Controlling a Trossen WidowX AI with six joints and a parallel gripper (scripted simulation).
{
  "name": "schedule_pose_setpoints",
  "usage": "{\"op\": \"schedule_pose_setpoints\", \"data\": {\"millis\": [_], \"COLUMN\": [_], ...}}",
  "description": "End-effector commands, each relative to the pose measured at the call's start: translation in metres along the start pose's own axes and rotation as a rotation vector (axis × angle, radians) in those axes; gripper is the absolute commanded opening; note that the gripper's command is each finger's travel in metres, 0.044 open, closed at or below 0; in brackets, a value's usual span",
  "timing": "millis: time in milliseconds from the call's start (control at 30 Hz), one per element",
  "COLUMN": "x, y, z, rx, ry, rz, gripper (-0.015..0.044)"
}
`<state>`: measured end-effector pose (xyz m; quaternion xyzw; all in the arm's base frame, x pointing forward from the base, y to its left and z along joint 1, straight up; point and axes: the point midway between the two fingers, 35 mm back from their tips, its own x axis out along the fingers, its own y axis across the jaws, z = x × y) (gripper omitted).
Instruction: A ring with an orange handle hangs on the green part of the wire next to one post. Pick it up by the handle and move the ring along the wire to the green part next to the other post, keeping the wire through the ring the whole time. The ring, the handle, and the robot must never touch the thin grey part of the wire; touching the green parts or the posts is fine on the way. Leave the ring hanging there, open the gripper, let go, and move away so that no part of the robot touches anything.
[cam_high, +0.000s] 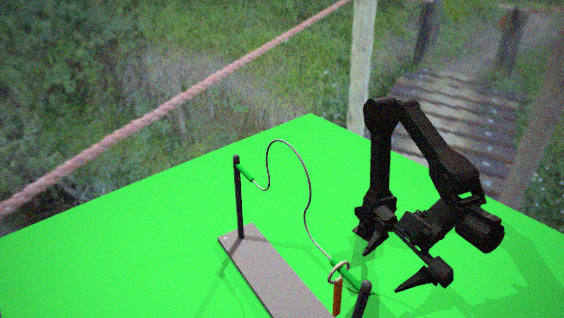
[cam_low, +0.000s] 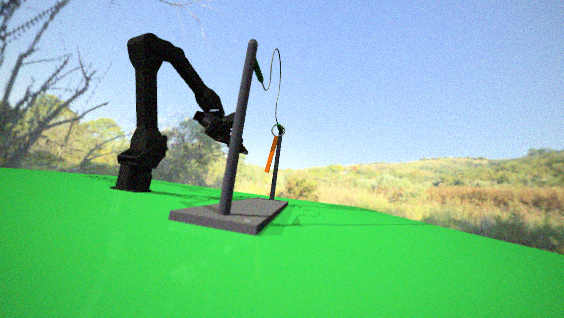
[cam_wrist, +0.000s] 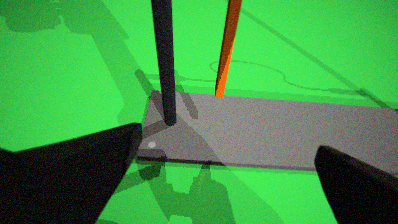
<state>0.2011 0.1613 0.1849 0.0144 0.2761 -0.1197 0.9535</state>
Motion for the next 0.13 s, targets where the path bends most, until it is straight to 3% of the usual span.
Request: {"op": "schedule_pose_setpoints", "data": {"millis": [0, 100], "x": [-0.0007, -0.0007], "y": [0.0007, 0.0007], "z": [0.0018, 0.0018], "rx": [0.006, 0.006], "ry": [-0.004, -0.004], "rz": [0.001, 0.001], "gripper": [0.0440, 0.0440]}}
